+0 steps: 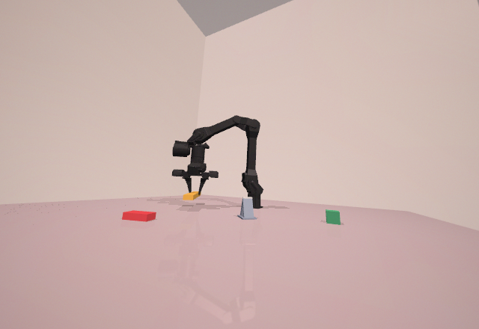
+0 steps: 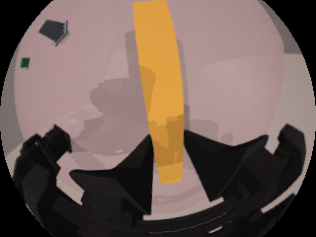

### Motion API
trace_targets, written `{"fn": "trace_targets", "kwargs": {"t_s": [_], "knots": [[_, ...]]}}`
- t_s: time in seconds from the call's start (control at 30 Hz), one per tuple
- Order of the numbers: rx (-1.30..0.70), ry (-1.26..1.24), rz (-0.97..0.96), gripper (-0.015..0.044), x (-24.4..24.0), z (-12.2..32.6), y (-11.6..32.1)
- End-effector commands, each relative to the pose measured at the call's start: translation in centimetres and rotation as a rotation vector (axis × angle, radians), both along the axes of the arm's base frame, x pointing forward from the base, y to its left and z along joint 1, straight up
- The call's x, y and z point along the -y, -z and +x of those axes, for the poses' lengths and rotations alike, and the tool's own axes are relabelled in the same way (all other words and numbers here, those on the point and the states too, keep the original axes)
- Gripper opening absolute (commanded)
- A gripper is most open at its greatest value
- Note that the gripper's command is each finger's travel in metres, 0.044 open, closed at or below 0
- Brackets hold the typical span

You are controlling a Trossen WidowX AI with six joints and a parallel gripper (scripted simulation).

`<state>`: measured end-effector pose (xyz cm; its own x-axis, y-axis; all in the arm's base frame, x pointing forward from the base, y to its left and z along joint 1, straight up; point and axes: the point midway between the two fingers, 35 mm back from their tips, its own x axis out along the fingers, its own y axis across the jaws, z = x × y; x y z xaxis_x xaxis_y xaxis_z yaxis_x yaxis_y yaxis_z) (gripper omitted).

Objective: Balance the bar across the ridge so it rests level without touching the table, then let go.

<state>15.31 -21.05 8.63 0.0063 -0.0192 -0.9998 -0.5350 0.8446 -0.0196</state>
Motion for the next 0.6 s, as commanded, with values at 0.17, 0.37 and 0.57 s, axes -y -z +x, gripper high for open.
{"fn": "trace_targets", "kwargs": {"t_s": [0.17, 0.37, 0.57], "knots": [[0.008, -0.002, -0.005, 0.0, 0.1, 0.1, -2.5], [0.009, -0.003, -0.004, 0.0, -0.1, 0.0, -4.0], [0.009, -0.003, -0.003, 0.0, -0.3, -0.1, -5.6]]}}
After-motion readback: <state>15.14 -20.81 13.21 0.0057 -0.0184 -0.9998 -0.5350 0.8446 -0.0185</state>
